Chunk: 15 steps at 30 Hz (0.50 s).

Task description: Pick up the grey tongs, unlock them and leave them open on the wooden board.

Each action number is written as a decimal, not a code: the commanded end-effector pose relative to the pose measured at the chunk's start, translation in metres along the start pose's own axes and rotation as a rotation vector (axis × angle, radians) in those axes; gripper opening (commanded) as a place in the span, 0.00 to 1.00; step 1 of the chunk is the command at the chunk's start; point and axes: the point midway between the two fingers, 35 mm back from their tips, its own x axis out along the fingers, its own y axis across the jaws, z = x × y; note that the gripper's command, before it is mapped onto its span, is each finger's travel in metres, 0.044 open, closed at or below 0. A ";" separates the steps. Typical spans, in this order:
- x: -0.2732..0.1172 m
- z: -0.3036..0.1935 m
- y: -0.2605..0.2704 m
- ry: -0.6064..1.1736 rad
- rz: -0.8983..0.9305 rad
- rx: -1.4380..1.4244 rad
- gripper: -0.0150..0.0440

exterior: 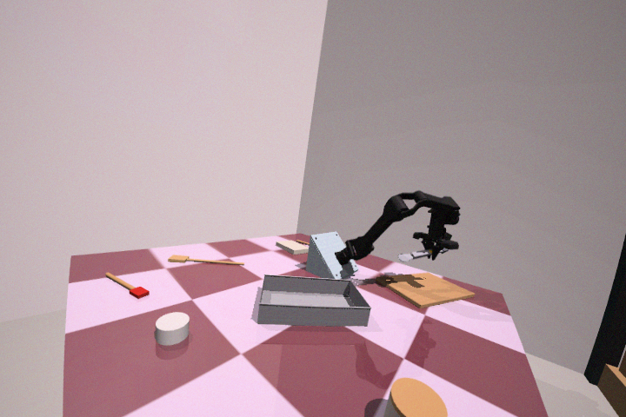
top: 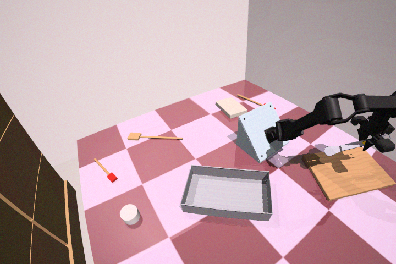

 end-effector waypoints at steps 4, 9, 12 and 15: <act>0.012 0.000 0.002 0.009 0.005 -0.011 0.00; 0.020 0.001 0.002 0.013 0.005 -0.013 0.00; 0.025 0.001 0.002 0.015 0.004 -0.014 0.00; 0.030 0.001 0.002 0.017 0.004 -0.015 0.00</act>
